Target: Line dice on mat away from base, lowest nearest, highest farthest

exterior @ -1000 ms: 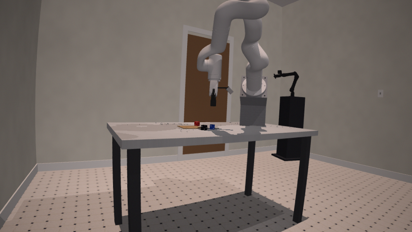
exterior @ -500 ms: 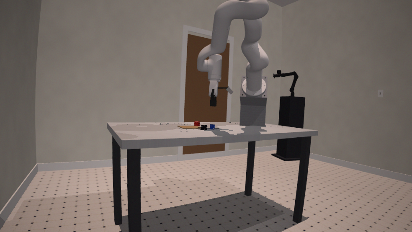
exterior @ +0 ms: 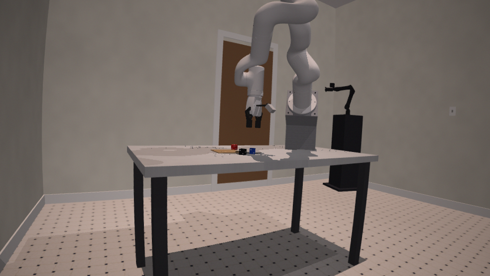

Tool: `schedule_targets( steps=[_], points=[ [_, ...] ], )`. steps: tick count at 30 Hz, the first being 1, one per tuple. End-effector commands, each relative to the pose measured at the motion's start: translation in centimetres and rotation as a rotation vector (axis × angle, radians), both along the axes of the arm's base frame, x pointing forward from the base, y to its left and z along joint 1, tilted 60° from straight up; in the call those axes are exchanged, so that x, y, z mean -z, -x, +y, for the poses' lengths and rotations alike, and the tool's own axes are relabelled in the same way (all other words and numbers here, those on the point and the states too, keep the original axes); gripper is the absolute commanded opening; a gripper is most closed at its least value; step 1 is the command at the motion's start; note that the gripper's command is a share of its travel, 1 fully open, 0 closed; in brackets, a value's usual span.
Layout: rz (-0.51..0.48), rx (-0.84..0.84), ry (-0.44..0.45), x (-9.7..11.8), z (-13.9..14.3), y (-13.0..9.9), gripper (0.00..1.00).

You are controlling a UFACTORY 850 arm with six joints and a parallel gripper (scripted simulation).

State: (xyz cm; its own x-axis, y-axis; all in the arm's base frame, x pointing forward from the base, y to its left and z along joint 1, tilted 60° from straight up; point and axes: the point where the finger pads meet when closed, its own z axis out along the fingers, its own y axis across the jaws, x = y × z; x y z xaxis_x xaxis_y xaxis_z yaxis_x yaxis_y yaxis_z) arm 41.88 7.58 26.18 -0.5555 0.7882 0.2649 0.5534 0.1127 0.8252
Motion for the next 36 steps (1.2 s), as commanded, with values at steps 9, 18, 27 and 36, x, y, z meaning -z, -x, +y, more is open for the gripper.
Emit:
schedule_targets(
  steps=[9, 18, 27, 36],
  points=[
    [0.258, 0.203, -0.253, 0.3, 0.3, -0.4, 1.0],
    [0.441, 0.354, -0.44, 0.5, 0.6, -0.7, 1.0],
    [0.584, 0.473, -0.586, 0.6, 0.8, -0.9, 1.0],
    [0.794, 0.648, -0.8, 0.9, 1.1, -1.2, 1.0]
  ],
)
